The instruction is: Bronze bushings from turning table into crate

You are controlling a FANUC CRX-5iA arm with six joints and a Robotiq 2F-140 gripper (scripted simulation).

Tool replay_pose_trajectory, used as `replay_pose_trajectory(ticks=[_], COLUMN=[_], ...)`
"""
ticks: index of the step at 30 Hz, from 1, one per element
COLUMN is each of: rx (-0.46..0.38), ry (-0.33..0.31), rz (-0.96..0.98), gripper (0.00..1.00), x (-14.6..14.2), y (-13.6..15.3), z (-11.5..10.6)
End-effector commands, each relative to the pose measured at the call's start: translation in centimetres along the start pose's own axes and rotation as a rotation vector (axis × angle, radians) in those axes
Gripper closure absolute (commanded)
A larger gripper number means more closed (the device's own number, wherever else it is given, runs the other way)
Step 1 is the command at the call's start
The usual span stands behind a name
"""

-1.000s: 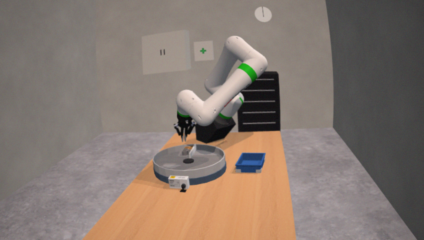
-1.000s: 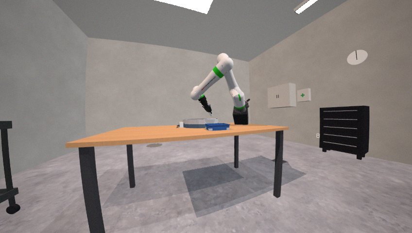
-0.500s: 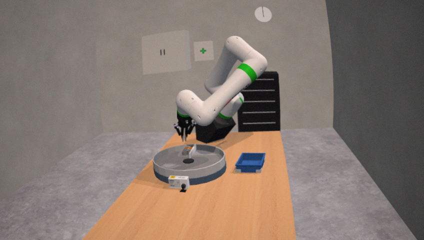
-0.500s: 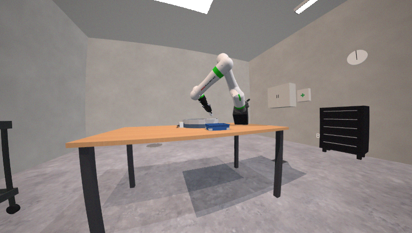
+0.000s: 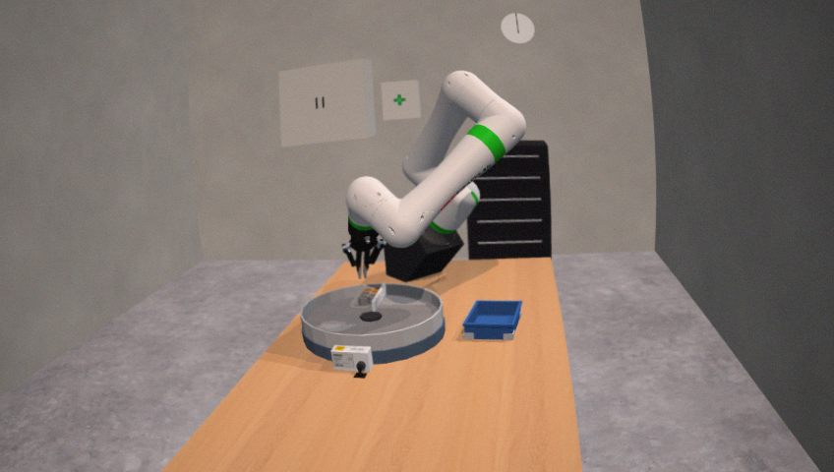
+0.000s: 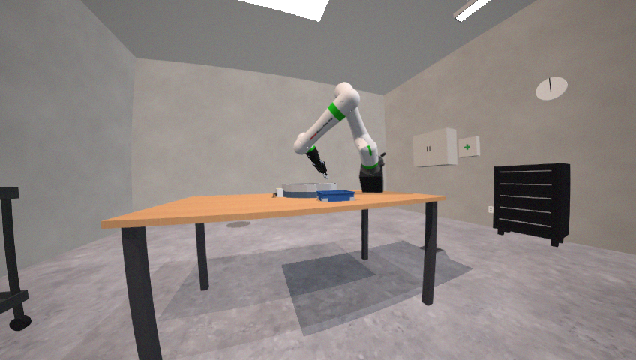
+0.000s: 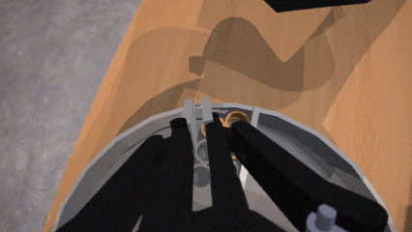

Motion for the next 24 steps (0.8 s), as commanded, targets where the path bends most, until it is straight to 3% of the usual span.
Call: replay_pose_trajectory(ticks=[1, 10, 16, 24], rx=[0.0, 0.0, 0.0, 0.0], ry=[0.0, 0.0, 0.0, 0.0], rz=[0.0, 0.0, 0.0, 0.0], gripper=[0.94, 0.94, 0.94, 0.94], x=[0.0, 0.0, -0.2, -0.2], y=[0.0, 0.0, 1.3, 1.4], z=[0.0, 0.0, 1.6, 1.8])
Point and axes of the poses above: the point where the finger pads meet when closed, its own z axis out along the fingers, its own x axis across the jaws, y = z × x, the point moved 2 cm from there along -z, back along the fingers, and after that the axes turned 8 degrees about -z, right-handed, at the moved point
